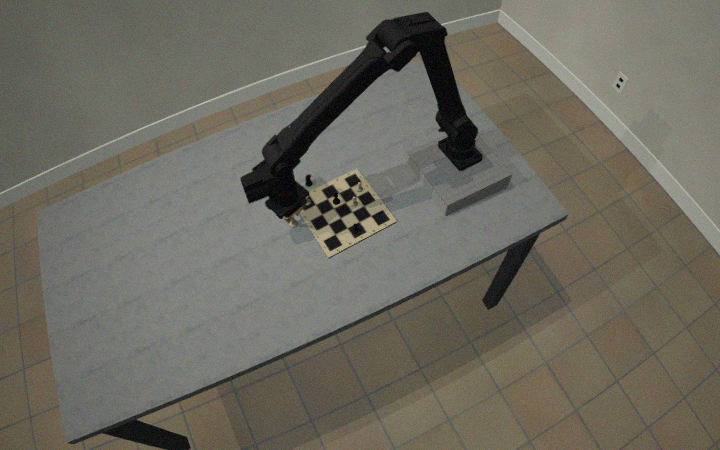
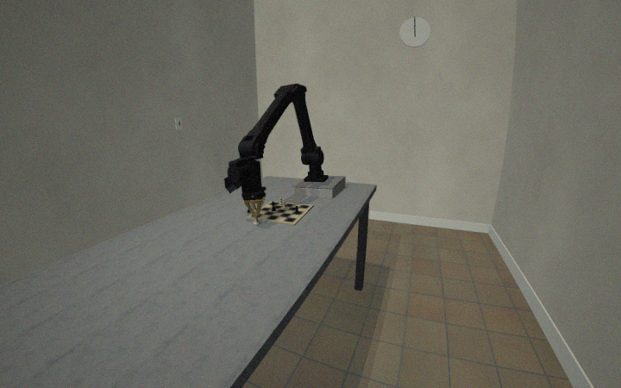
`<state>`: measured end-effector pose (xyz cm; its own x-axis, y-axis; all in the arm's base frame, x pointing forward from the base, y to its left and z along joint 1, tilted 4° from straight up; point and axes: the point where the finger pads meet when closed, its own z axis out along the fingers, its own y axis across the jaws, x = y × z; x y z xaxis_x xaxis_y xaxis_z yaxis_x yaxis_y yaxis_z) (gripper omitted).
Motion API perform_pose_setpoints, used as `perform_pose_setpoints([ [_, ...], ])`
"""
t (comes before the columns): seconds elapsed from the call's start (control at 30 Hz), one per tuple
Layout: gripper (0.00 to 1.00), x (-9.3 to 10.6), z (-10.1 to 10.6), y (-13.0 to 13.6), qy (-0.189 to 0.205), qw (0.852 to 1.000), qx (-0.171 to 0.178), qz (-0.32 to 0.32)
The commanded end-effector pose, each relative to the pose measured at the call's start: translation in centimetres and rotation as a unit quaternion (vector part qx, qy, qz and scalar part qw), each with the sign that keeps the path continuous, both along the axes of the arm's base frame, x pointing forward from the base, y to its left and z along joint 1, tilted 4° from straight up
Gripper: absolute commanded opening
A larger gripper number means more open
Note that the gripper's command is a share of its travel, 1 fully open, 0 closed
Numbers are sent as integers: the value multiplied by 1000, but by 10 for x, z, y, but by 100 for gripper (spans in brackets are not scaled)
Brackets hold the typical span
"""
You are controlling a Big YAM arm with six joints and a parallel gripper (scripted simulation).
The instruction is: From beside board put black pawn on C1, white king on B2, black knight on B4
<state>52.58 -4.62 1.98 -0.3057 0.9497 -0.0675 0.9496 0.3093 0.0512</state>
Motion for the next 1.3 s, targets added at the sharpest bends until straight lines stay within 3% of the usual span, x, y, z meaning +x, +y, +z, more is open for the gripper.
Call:
perform_pose_setpoints([
  [0.0, 0, 7, -2, -5, -4, 1000, -3, -3],
  [1.1, 0, 7, -2, -5, -4, 1000, -3, -3],
  [1.2, 0, 12, 9, -5, -7, 1000, -3, -3],
  [1.23, 0, 22, 35, -5, -31, 999, -5, -3],
  [1.27, 0, 23, 44, -4, -36, 999, -5, -3],
])
